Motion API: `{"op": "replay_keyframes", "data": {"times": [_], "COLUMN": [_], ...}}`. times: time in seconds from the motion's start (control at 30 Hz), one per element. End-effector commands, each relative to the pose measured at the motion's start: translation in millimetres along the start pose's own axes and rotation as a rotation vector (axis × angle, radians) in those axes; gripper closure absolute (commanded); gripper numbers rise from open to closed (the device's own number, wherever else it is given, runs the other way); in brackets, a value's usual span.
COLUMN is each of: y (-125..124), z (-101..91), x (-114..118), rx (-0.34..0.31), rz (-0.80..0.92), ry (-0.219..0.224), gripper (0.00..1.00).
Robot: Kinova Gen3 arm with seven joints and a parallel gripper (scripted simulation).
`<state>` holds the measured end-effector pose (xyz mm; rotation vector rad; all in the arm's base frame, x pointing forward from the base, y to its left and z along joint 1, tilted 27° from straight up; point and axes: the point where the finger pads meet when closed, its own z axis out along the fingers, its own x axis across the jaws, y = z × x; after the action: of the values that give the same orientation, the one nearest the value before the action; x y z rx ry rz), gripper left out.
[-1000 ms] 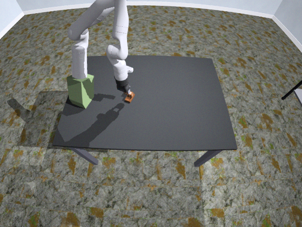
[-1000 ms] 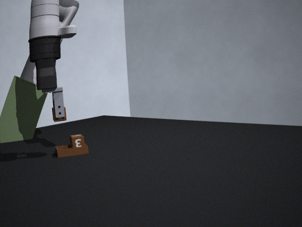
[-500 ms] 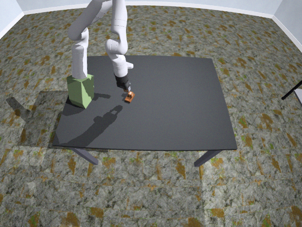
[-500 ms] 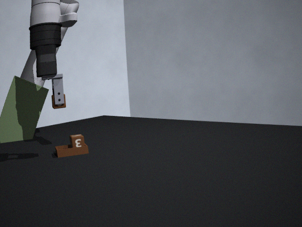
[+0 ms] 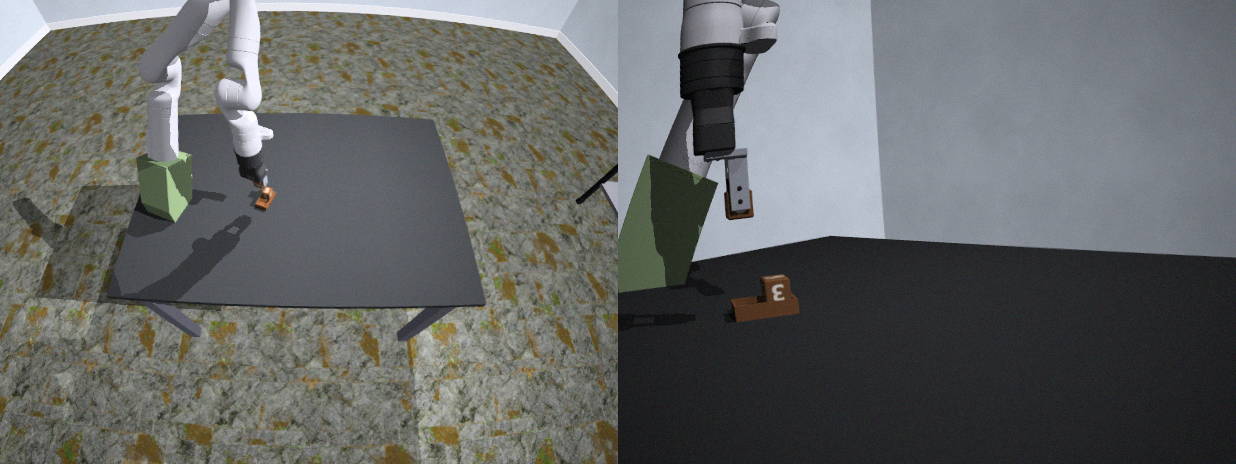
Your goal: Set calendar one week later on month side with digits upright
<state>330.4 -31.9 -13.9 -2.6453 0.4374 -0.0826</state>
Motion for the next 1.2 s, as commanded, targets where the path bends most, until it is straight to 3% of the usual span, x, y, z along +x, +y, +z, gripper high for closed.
{"op": "replay_keyframes", "data": {"times": [0.0,0.3,0.43,0.8,0.87,1.17], "y": [-0.4,-10.6,-23.3,-74.4,-74.4,-114.6], "z": [-0.4,0.8,2.2,6.7,6.7,8.5], "x": [0.4,-2.4,-6.1,-19.7,-19.7,-24.8], "rx": [0.000,0.001,0.003,0.011,0.011,0.013], "rz": [-0.006,-0.119,-0.268,-0.955,-0.955,-1.540], "ry": [0.001,-0.007,-0.017,-0.041,-0.041,-0.035], "gripper": [0.43,0.43,0.43,0.43,0.43,0.43]}}
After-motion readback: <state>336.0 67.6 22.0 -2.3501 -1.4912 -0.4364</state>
